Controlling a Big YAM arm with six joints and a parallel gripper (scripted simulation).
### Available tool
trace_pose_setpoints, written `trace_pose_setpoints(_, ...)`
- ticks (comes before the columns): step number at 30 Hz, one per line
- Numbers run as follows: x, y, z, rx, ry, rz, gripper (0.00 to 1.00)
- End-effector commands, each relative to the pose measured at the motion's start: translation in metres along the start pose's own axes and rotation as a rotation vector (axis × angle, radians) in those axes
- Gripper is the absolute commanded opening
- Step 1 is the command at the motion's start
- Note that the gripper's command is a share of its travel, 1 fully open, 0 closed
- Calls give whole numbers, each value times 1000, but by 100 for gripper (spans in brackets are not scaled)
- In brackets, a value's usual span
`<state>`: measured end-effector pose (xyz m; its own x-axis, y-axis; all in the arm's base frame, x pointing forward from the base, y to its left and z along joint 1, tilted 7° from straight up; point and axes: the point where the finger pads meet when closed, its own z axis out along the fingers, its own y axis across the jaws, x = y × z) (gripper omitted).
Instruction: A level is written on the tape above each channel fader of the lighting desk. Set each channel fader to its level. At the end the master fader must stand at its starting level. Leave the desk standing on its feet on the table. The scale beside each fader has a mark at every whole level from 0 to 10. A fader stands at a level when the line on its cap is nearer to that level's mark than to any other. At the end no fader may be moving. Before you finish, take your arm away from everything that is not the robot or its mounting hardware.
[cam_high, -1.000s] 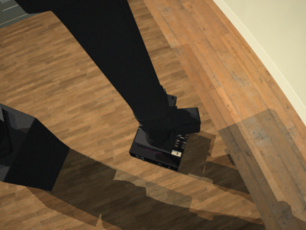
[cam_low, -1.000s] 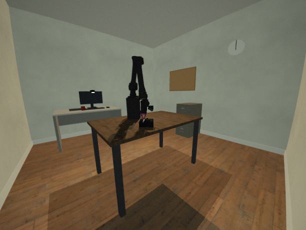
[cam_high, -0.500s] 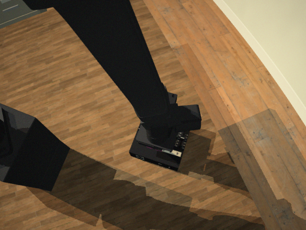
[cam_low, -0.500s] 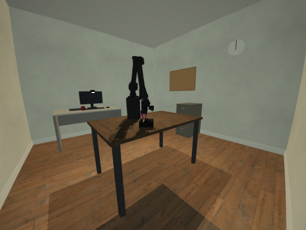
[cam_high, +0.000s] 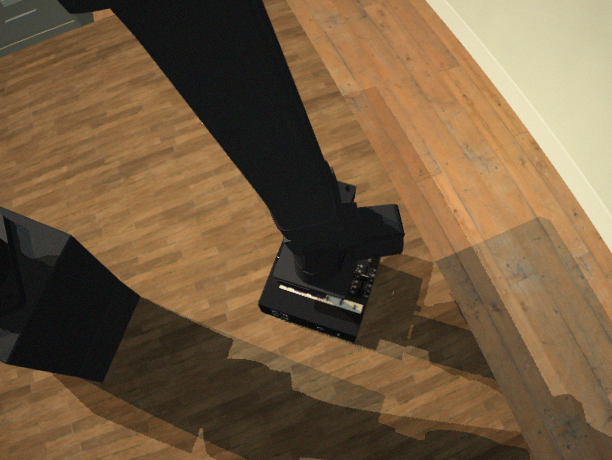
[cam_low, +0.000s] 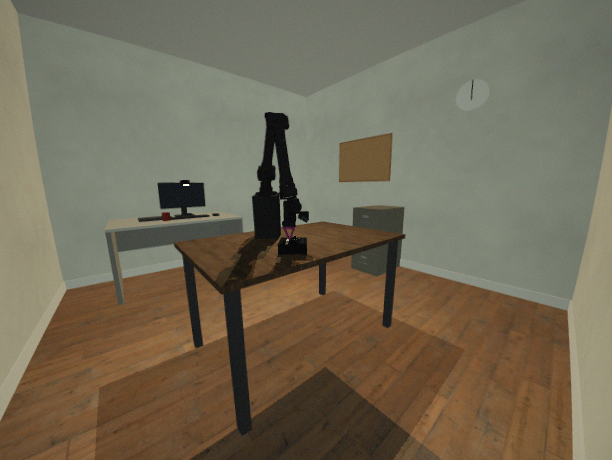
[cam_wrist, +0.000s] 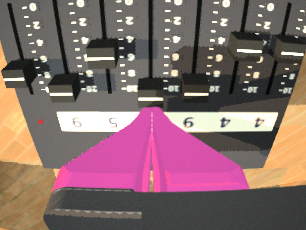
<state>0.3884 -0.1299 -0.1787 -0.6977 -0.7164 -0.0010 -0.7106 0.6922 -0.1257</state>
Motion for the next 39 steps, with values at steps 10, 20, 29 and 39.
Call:
trace_pose_setpoints(10, -11, -4, 1, 2, -6, 1, 0)
trace_pose_setpoints(20, -11, -4, 1, 2, -6, 1, 0)
trace_pose_setpoints(29, -13, -4, 1, 2, -6, 1, 0)
trace_pose_setpoints(39, -17, -4, 1, 1, -6, 1, 0)
